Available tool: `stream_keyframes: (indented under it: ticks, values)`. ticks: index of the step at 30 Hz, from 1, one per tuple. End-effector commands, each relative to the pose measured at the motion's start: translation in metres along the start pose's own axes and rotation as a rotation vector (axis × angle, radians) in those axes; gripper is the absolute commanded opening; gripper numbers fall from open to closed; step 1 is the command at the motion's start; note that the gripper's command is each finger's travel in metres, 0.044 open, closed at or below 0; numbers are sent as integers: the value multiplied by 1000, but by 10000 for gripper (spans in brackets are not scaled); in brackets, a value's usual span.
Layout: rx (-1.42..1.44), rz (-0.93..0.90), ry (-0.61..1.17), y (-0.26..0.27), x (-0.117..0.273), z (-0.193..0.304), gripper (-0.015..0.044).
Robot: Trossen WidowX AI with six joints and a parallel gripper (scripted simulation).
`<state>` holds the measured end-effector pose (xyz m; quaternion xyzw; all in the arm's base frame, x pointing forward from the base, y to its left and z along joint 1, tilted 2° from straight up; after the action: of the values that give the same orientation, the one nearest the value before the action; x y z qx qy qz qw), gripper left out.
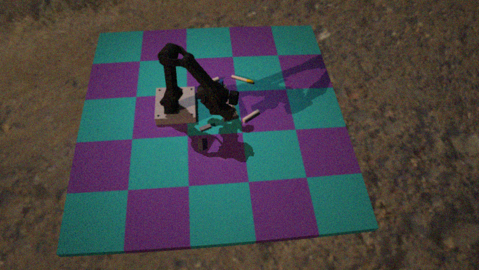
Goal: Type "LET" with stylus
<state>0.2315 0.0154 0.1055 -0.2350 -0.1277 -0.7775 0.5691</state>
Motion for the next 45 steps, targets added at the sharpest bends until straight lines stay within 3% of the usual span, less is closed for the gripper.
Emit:
stream_keyframes:
  ticks: [1,14,17,18,45]
  values:
    - [-17,2,8,-2,-6,-9,0]
    - [-18,2,8,0,-16,-26,0]
    - [-18,2,8,1,-18,-28,79]
    - [-18,2,8,2,-18,-29,81]
    - [-18,2,8,3,-25,-40,81]
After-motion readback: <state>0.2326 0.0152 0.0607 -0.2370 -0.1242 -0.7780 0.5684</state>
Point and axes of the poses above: the point midway between the two fingers, 35 mm back from their tips, its own x axis back along the fingers, its own y axis across the jaws, z = x × y, the point moved 1 cm from there along x, back along the fingers, and after that the axes turned 9 degrees about -x, right-handed, at the moved point
